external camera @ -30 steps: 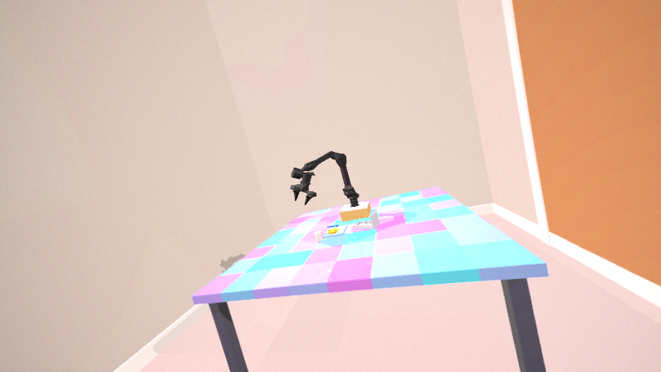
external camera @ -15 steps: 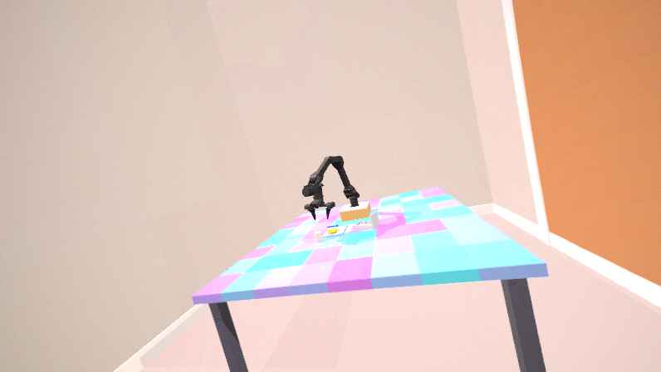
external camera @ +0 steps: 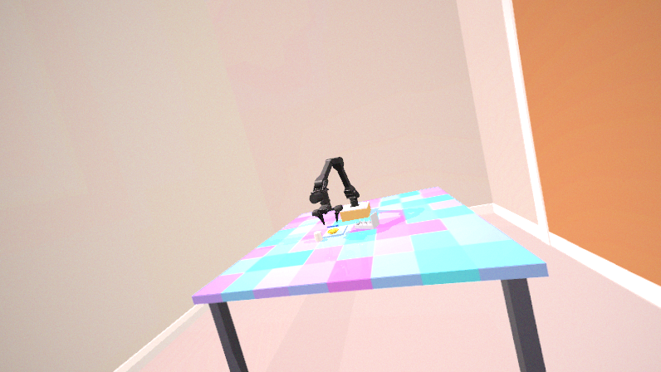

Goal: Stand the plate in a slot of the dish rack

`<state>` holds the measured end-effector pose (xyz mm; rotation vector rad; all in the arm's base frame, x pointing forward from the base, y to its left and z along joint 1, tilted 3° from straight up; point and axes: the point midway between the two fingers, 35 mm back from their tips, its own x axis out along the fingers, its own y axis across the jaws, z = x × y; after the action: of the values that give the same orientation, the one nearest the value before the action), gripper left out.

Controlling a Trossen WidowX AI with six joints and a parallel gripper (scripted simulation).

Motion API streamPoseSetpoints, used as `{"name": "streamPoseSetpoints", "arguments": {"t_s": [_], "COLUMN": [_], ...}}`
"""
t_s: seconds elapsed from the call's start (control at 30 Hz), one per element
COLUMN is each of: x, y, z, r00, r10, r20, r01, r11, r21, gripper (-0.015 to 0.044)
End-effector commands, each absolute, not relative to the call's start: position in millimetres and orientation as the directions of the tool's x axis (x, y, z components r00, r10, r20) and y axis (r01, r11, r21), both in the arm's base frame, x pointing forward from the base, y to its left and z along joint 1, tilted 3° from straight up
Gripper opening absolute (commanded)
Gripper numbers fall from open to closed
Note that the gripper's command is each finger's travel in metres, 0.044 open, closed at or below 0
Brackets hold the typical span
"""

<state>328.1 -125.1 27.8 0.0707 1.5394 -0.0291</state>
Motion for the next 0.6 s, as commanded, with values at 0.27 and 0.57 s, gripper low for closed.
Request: {"name": "streamPoseSetpoints", "arguments": {"t_s": [0.27, 0.57], "x": [327.5, 327.4], "y": [-122.1, -122.1], "z": [5.1, -9.4], "r00": [0.025, 0.025], "r10": [0.036, 0.036], "r20": [-0.999, -0.999], "r01": [0.068, 0.068], "r11": [0.997, 0.997], "r21": [0.038, 0.038], "gripper": [0.04, 0.04]}}
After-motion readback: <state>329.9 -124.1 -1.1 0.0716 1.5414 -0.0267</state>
